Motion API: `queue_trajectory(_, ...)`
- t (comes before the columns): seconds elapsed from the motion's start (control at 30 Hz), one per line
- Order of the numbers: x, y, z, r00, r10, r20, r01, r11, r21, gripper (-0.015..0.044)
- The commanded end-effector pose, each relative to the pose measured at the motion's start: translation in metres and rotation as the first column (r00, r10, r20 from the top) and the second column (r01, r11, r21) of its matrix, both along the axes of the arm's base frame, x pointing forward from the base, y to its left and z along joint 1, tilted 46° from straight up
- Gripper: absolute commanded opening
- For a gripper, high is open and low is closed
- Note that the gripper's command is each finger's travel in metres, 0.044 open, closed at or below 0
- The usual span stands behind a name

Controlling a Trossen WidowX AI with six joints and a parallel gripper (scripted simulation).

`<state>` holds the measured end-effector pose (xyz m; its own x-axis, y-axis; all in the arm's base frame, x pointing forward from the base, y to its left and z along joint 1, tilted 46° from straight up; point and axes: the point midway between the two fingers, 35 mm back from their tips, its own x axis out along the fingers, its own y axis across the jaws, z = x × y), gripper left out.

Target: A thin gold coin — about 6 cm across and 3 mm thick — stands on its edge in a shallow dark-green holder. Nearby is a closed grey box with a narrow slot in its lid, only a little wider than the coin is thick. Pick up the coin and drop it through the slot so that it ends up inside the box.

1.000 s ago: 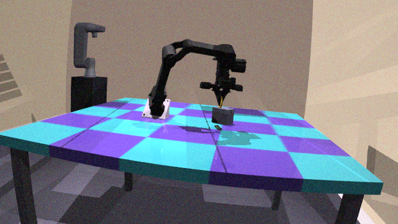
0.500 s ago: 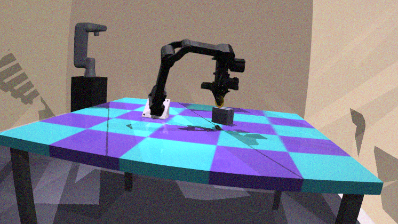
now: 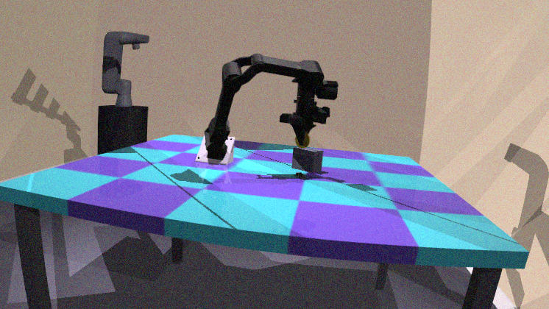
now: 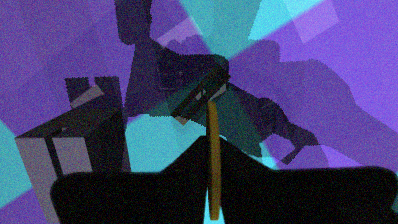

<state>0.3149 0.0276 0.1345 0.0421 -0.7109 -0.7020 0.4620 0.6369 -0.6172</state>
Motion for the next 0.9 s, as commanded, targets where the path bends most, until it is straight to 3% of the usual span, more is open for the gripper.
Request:
queue_trajectory(0.0, 0.002, 0.009, -0.007, 1.000, 0.004, -0.002, -0.004, 1.000, 0.006, 0.0000)
queue_trajectory(0.87, 0.010, 0.058, -0.053, 1.000, 0.006, 0.000, -0.006, 1.000, 0.014, 0.0000)
